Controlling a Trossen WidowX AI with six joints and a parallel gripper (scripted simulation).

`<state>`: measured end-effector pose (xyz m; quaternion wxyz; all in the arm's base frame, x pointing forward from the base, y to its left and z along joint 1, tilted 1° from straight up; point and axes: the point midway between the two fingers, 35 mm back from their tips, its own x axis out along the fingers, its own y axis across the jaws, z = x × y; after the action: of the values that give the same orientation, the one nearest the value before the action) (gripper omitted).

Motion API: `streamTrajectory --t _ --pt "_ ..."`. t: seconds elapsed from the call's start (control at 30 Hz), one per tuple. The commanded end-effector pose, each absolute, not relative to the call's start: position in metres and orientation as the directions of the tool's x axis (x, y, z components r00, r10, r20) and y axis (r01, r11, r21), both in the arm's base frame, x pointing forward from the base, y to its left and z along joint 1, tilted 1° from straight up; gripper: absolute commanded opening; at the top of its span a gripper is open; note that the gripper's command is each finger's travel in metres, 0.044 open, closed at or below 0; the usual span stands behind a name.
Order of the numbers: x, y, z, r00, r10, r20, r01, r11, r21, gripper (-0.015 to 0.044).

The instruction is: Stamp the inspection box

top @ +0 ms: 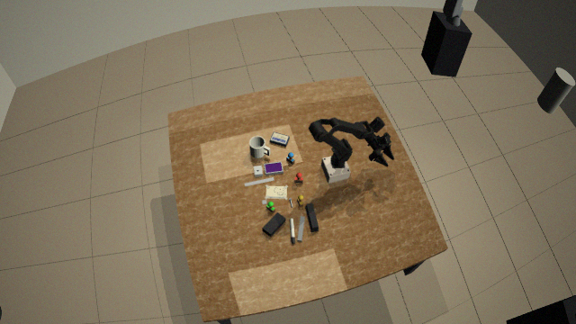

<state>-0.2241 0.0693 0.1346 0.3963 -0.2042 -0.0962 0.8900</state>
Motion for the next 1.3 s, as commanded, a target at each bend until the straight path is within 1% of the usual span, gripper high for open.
streamTrajectory --t 0.0,0.07,0.2,0.4,0.57,0.77,0.97,1.13,1.27 --pt "-0.225 0.068 0.135 -0.608 0.738 -0.291 -0.660 -0.674 -0.332 0.0374" --pt "-0.232 0.054 0.134 -0.653 0.686 -0.321 -0.607 -0.727 -0.319 0.0321" --pt "-0.247 0.004 0.134 -0.761 0.519 -0.389 -0.429 -0.852 -0.299 0.0218" --pt "-0.248 -0.080 0.134 -0.847 0.244 -0.471 -0.116 -0.952 -0.285 0.0218" --pt "-0.226 -0.148 0.133 -0.841 0.013 -0.541 0.155 -0.952 -0.264 0.0218" --pt "-0.178 -0.223 0.134 -0.761 -0.219 -0.611 0.441 -0.865 -0.239 0.0218" --pt "-0.106 -0.281 0.134 -0.616 -0.402 -0.678 0.685 -0.698 -0.208 0.0218" --pt "-0.035 -0.312 0.132 -0.471 -0.494 -0.731 0.834 -0.519 -0.187 0.0218" --pt "0.028 -0.323 0.130 -0.348 -0.533 -0.771 0.919 -0.356 -0.168 0.0218"
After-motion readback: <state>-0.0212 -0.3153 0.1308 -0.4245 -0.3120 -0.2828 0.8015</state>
